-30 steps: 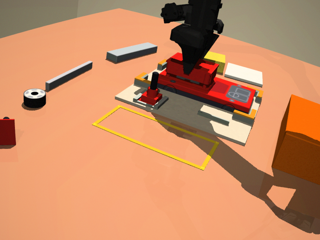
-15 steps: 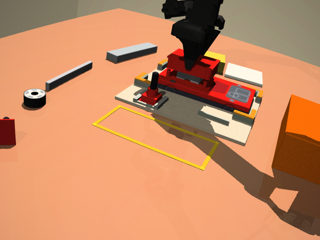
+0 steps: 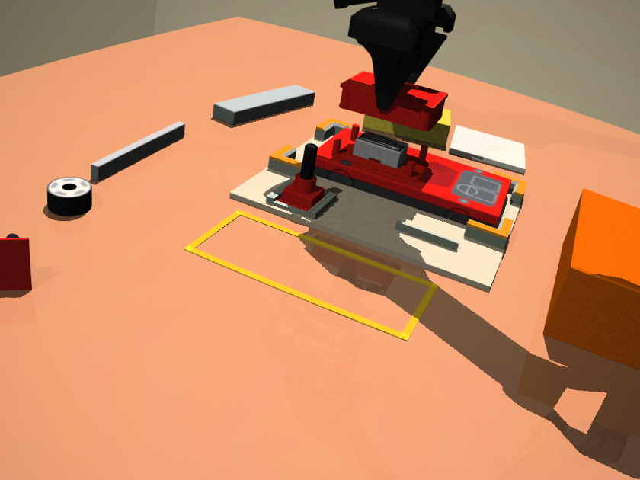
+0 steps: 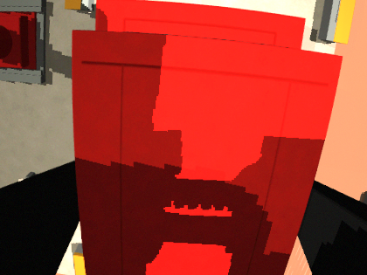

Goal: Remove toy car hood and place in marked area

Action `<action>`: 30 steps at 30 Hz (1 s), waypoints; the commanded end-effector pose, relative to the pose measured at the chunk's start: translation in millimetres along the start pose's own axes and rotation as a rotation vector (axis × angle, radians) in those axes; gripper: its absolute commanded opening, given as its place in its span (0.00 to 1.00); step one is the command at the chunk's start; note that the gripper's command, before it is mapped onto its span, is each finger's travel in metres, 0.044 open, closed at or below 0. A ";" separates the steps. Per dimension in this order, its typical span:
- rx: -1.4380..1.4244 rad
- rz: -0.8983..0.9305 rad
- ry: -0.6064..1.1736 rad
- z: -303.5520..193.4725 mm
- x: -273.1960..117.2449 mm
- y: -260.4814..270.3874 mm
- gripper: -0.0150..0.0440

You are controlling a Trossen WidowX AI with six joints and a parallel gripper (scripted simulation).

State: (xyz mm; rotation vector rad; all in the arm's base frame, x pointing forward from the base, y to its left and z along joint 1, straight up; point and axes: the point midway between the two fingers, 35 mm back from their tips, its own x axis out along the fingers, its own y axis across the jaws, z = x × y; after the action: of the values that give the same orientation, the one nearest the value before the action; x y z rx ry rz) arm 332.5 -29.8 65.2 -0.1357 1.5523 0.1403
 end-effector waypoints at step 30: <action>-0.022 0.009 -0.024 9.9 -17.7 119.4 0.25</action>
State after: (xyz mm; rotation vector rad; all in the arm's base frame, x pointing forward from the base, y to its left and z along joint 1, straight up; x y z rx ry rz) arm 326.1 73.6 80.6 -0.1483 1.5298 0.1668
